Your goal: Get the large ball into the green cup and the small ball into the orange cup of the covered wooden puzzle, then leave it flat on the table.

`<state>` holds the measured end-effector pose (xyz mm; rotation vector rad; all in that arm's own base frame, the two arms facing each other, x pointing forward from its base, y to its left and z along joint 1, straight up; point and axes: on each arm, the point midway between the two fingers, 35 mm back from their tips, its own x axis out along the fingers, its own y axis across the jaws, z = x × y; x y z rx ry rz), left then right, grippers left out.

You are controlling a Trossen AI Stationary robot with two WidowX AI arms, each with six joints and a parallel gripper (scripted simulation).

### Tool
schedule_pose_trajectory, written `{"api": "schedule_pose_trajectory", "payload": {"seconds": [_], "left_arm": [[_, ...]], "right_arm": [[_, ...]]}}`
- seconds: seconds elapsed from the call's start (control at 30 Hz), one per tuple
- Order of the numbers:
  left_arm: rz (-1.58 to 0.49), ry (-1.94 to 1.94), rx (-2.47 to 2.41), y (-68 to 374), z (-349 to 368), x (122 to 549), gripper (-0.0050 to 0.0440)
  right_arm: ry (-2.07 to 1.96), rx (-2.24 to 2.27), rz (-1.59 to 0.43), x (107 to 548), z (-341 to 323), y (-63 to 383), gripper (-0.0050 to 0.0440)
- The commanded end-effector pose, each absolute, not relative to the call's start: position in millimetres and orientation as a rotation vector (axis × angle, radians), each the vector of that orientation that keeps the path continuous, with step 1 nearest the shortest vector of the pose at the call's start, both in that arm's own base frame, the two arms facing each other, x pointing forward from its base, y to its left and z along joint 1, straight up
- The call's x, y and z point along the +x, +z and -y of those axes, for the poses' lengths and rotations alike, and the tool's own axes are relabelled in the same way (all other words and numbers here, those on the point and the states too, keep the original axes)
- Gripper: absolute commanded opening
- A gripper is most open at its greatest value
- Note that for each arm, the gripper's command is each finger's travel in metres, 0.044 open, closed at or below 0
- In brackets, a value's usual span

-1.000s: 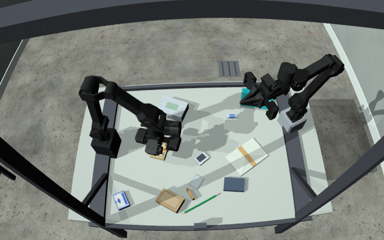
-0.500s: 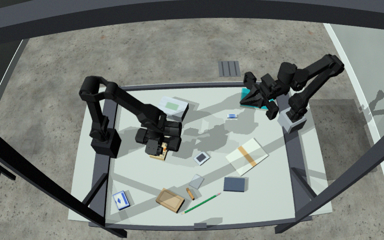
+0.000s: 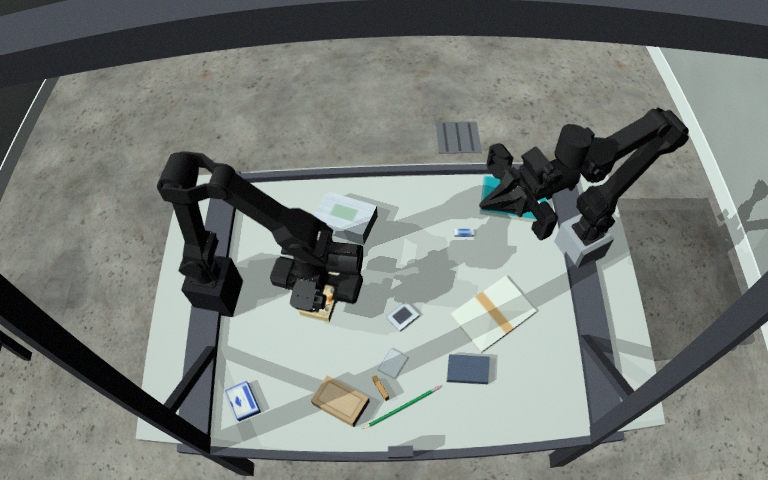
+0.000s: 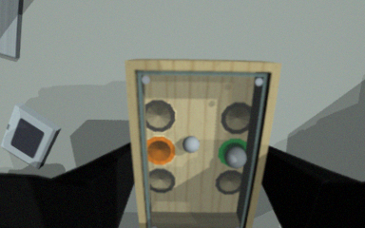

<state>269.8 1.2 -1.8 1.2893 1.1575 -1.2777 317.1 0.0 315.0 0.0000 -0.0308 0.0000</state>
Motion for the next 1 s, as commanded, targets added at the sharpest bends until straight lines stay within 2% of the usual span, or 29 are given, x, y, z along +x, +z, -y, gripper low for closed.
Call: {"api": "schedule_pose_trajectory", "payload": {"seconds": [0.0,0.97], "left_arm": [[-1.131,-1.247,1.307,5.1,-1.5,273.1,-0.005],[-1.144,-1.263,1.297,4.8,-1.3,273.5,-0.005]], "right_arm": [[0.0,0.0,0.05,315.7,0.0,322.9,-0.005],[0.0,0.0,0.05,315.7,0.0,322.9,-0.005]]}}
